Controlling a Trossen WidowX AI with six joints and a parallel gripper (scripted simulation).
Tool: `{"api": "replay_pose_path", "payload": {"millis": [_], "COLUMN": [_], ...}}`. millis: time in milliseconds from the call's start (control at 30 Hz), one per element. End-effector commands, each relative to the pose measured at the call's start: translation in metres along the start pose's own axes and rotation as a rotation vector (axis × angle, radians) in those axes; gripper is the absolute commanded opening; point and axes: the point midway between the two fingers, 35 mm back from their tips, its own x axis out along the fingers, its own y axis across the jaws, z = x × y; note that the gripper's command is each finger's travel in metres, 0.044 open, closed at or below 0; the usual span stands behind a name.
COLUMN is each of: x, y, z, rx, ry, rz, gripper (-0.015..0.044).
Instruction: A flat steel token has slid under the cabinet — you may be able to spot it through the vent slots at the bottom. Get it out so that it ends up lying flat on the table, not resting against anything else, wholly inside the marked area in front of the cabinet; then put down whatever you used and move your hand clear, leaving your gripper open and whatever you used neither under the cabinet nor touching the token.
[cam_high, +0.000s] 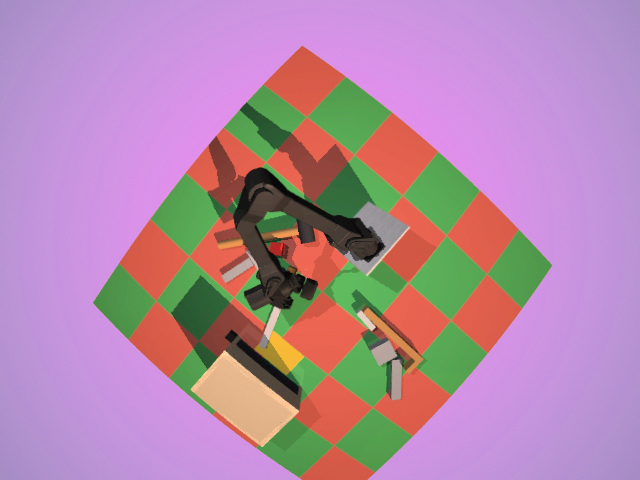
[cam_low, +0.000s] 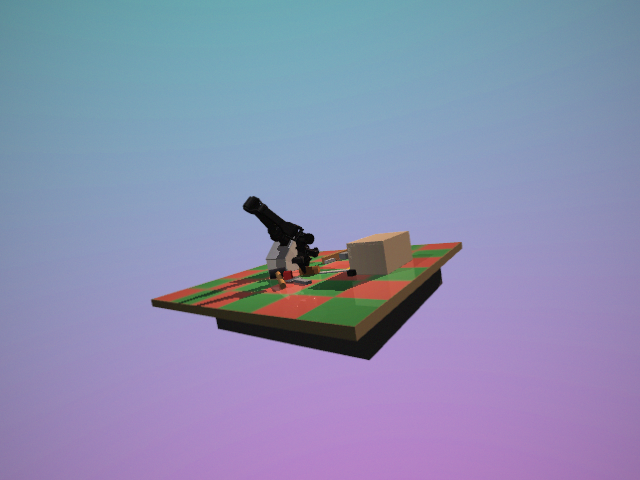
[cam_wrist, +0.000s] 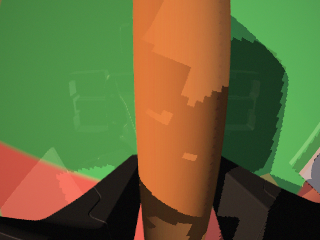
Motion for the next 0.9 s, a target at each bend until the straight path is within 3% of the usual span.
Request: {"api": "replay_pose_path", "payload": {"millis": [0, 500, 733, 867], "x": [-0.002, -0.003, -0.001, -0.001], "y": [-0.010, -0.022, -0.018, -0.018], "z": [0.001, -0.002, -0.004, -0.004], "rx": [-0.004, -0.020, -0.030, -0.029], "ry": [-0.006, -0.006, 0.002, 0.002], "rz": [-0.006, -0.007, 0.000, -0.001], "gripper": [0.0000, 0.0000, 0.0184, 0.0200]}}
